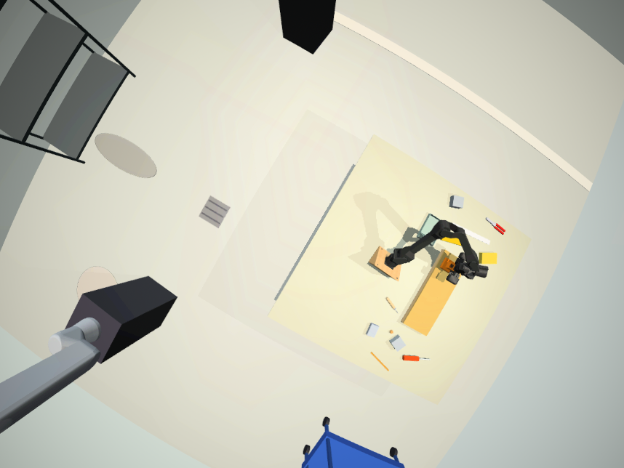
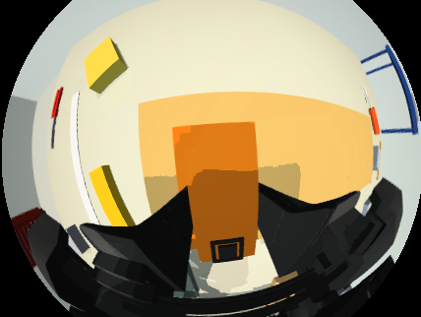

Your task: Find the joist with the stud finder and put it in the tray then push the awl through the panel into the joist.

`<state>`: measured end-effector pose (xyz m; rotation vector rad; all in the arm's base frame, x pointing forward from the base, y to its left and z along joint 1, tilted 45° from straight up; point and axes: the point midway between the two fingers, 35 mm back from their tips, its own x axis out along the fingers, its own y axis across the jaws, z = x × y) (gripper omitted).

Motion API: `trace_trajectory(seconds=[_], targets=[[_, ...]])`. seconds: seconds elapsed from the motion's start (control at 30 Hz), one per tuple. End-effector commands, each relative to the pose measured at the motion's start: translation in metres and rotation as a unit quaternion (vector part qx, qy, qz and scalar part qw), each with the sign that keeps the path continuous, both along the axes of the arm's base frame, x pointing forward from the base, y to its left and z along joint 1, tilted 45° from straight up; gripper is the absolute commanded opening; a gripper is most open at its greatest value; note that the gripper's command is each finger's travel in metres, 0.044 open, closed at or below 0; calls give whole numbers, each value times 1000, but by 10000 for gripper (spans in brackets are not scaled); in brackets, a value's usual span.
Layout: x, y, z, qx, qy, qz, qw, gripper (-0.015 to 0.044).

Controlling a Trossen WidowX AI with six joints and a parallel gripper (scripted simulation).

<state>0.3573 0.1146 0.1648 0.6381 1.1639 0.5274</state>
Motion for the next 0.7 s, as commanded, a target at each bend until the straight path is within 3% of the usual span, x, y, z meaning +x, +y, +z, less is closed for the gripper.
trace_trajectory(seconds=[0.0,0.67], targets=[[-2,12,11,6,-5,8,1000,0],[-1,8,7,5,-5,8,1000,0]])
